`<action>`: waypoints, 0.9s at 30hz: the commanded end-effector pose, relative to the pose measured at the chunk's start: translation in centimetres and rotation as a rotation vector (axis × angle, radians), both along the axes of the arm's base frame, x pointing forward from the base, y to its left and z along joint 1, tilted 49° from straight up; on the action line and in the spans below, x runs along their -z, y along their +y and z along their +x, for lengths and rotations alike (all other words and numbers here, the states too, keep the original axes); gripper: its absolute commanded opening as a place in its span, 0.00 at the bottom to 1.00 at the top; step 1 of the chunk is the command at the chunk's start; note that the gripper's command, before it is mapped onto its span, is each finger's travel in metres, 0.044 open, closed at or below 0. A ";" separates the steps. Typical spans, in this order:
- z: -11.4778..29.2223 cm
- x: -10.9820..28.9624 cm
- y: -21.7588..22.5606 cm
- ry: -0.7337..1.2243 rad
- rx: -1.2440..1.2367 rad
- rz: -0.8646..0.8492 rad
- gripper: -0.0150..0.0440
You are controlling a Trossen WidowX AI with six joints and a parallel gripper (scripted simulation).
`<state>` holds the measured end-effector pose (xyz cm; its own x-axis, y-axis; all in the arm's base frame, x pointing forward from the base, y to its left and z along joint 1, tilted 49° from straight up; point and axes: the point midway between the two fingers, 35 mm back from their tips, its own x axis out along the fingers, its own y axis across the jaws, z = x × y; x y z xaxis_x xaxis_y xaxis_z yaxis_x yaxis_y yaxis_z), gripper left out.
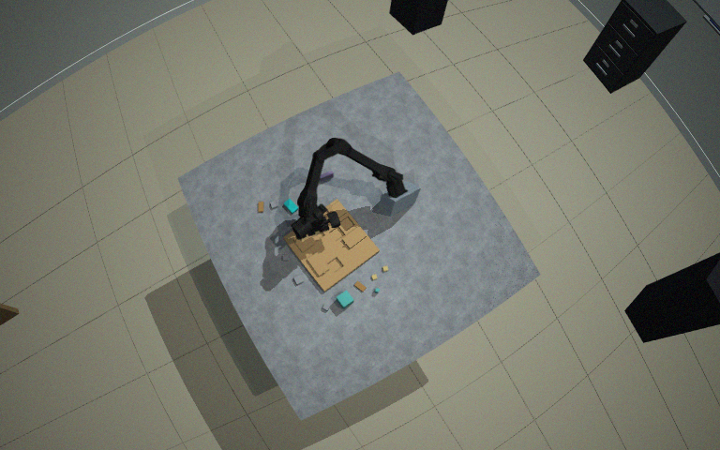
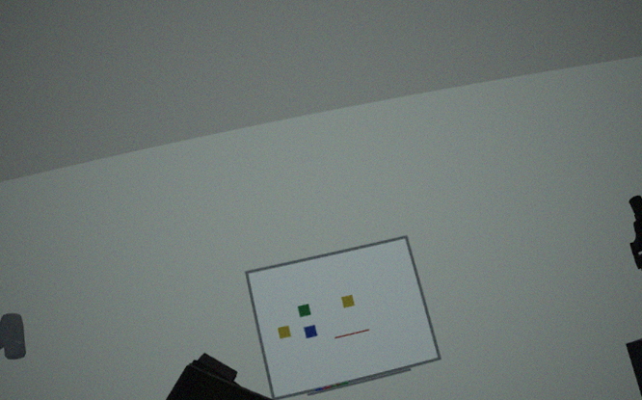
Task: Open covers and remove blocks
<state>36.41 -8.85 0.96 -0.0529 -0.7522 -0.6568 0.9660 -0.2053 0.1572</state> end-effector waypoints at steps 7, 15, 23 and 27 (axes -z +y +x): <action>0.3 -1.4 1.6 -0.007 0.004 0.006 0.39; 0.4 -2.7 3.1 -0.006 0.004 0.007 0.39; 0.3 -3.8 3.9 -0.006 0.004 0.007 0.39; -0.2 -4.9 3.0 -0.005 0.004 0.010 0.39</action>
<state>36.65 -5.22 4.95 -0.0466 -0.7490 -0.6609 0.9648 -0.2051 0.1644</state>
